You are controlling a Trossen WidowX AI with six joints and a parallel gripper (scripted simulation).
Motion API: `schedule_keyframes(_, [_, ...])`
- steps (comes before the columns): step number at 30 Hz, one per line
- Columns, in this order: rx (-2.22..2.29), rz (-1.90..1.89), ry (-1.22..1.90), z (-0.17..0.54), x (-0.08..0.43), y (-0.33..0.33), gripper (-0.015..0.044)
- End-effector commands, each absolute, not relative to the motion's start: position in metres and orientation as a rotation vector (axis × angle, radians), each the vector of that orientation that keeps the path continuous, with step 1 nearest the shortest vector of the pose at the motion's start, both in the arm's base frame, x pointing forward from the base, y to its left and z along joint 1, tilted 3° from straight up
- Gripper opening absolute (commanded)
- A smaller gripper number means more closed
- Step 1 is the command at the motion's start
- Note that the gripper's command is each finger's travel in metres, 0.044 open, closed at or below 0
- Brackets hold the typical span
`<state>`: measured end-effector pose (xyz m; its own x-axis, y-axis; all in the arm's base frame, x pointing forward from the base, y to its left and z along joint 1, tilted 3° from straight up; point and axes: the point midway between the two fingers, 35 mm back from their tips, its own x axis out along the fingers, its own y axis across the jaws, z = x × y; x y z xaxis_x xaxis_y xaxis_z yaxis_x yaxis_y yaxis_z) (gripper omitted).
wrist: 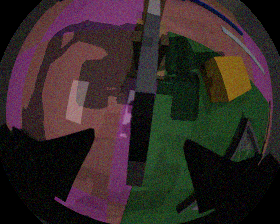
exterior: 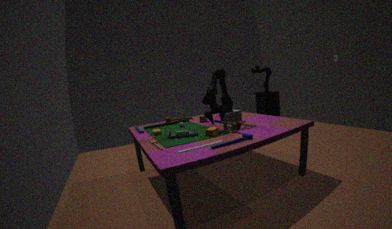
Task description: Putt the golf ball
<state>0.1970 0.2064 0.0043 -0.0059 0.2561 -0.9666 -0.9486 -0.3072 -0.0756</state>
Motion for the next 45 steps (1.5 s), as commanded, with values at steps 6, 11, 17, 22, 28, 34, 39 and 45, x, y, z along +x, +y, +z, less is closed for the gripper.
schedule_keyframes(6, [-1.259,1.524,0.821,-0.010,0.197,0.206,0.0440])
schedule_keyframes(11, [-1.259,1.524,0.821,-0.016,0.198,0.205,0.0440])
schedule_keyframes(17, [-1.253,1.522,0.824,-0.013,0.198,0.206,0.0282])
schedule_keyframes(22, [-1.253,1.522,0.824,-0.013,0.198,0.206,0.0151])
schedule_keyframes(28, [-1.253,1.522,0.824,-0.013,0.198,0.206,0.0033])
schedule_keyframes(34, [-1.253,1.522,0.824,-0.009,0.198,0.207,0.0000])
schedule_keyframes(39, [-1.252,1.521,0.823,0.018,0.199,0.209,0.0000])
schedule_keyframes(45, [-1.252,1.521,0.823,0.062,0.196,0.209,0.0000])
